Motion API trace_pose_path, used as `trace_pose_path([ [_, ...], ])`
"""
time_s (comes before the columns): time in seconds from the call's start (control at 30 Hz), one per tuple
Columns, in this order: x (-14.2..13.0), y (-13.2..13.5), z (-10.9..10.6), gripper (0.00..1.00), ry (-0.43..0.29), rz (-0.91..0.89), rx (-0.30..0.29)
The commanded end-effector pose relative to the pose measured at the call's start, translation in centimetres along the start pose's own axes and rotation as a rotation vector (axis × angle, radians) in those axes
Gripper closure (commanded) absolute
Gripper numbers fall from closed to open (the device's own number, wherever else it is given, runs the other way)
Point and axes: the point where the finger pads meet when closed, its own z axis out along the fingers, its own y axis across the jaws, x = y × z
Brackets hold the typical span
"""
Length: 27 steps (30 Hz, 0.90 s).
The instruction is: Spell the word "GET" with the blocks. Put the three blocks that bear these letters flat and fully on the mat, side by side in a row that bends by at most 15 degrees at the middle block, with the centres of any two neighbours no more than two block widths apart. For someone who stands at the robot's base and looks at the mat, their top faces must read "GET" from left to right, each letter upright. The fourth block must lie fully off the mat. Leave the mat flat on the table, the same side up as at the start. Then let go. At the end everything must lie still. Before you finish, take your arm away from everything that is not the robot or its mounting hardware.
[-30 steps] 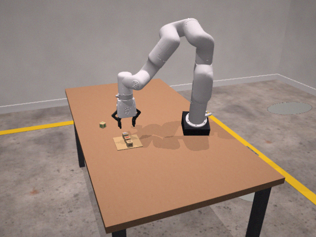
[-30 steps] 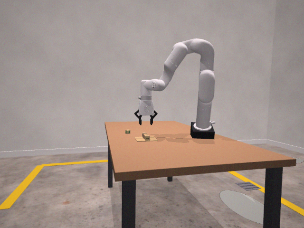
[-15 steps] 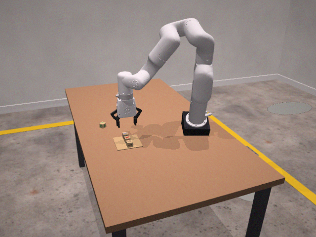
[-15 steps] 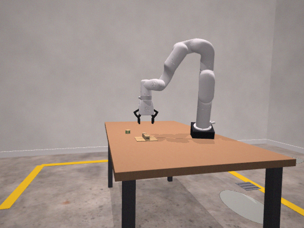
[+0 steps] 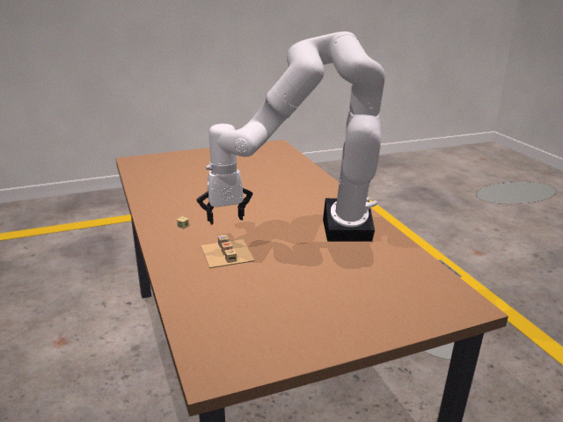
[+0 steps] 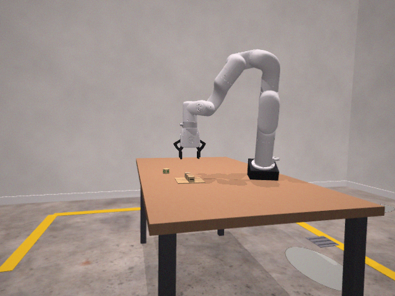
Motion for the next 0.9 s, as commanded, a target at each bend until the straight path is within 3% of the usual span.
trace_pose_path([
  [0.0, 0.1, -0.2, -2.4, 0.0, 0.002, 0.0, 0.005],
  [0.23, 0.1, -0.1, -5.8, 0.0, 0.002, 0.0, 0.005],
  [0.43, 0.0, -0.1, -7.0, 0.0, 0.002, 0.0, 0.005],
  [0.87, 0.0, -0.1, -7.5, 0.0, 0.002, 0.0, 0.005],
])
